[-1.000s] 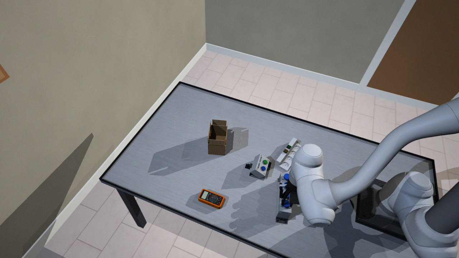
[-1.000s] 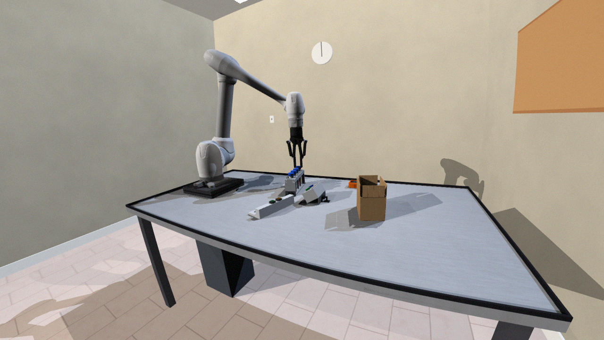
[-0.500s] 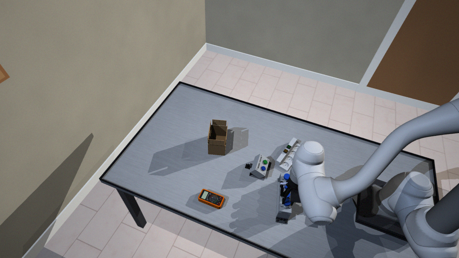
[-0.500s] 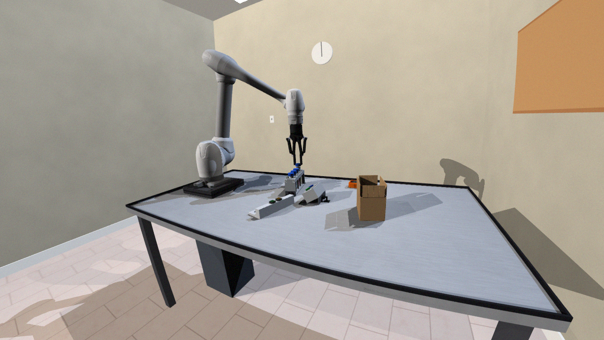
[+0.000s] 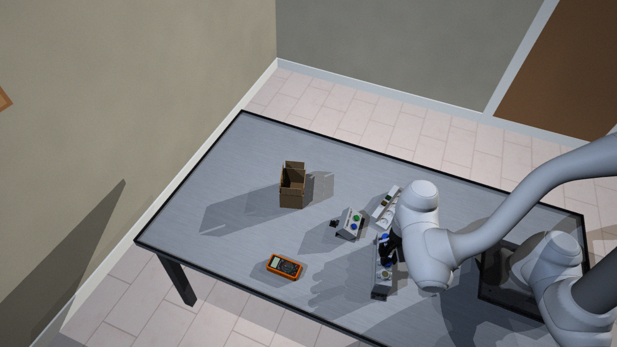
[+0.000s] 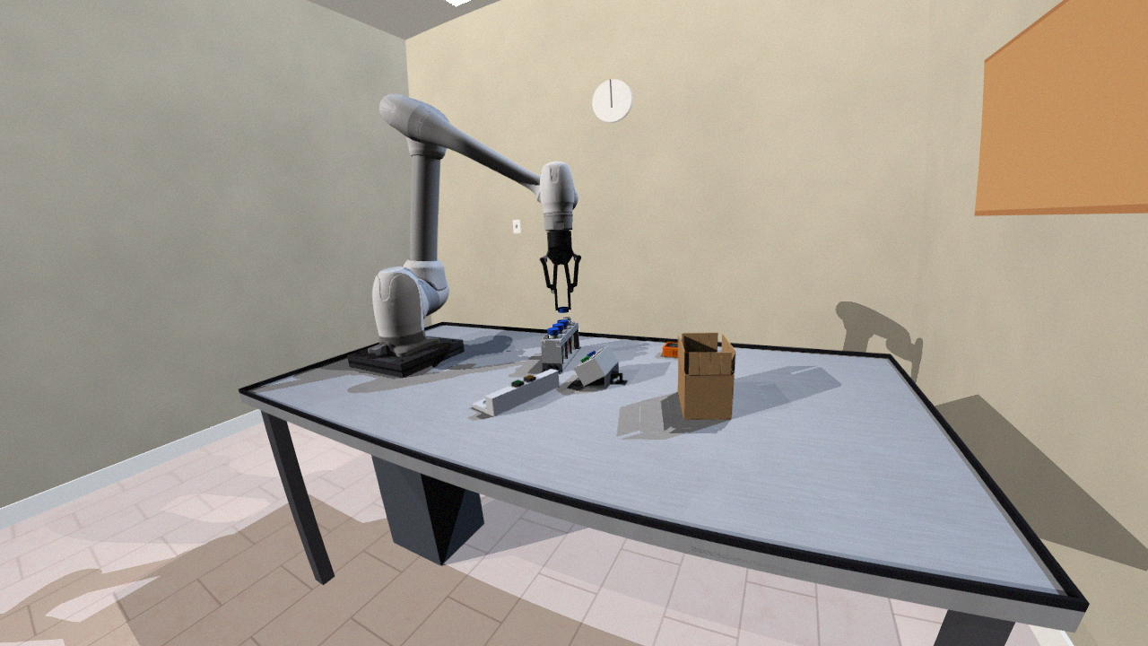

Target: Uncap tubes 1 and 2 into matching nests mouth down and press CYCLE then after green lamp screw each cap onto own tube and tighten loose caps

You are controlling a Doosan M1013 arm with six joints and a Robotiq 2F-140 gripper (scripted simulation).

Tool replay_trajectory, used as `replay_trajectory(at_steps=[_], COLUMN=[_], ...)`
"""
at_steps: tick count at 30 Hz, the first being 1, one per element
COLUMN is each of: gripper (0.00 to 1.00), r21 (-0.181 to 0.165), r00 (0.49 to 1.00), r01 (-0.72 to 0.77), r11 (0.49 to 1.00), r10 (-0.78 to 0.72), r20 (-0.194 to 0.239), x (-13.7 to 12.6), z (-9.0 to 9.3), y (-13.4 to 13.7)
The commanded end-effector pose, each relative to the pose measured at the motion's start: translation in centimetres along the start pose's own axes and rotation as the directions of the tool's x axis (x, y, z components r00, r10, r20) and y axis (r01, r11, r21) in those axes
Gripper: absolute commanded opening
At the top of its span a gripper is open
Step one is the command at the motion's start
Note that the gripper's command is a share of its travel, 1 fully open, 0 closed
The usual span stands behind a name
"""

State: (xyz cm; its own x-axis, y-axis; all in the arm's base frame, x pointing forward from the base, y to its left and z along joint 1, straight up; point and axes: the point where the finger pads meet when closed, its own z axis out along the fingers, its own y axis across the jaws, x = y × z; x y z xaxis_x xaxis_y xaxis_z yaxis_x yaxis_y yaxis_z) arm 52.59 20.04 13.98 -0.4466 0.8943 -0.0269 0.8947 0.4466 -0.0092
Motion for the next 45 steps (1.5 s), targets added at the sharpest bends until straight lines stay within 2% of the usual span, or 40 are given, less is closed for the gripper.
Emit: replay_trajectory(at_steps=[1, 6, 12, 13, 15, 30, 32, 39, 45], gripper=[0.30, 0.30, 0.30, 0.30, 0.30, 0.30, 0.30, 0.30, 0.30], r21=[-0.013, -0.018, -0.022, -0.025, -0.025, -0.024, -0.024, -0.024, -0.024], r00=[0.961, 0.872, 0.700, 0.686, 0.686, 0.686, 0.686, 0.686, 0.686], r01=[0.274, 0.489, 0.714, 0.727, 0.727, 0.727, 0.727, 0.727, 0.727], r11=[0.962, 0.872, 0.700, 0.686, 0.686, 0.686, 0.686, 0.686, 0.686], r10=[-0.274, -0.489, -0.714, -0.727, -0.727, -0.727, -0.727, -0.727, -0.727], r20=[-0.024, -0.019, -0.013, -0.015, -0.015, -0.015, -0.015, -0.015, -0.015], x=[-2.5, -4.8, -7.8, -8.6, -8.6, -20.1, -20.1, -25.6, -25.8], z=[0.0, 0.1, 0.2, 0.2, 0.2, 0.5, 0.5, 0.7, 0.7], y=[-0.8, -1.5, -2.5, -2.8, -2.8, -6.6, -6.6, -8.4, -8.5])
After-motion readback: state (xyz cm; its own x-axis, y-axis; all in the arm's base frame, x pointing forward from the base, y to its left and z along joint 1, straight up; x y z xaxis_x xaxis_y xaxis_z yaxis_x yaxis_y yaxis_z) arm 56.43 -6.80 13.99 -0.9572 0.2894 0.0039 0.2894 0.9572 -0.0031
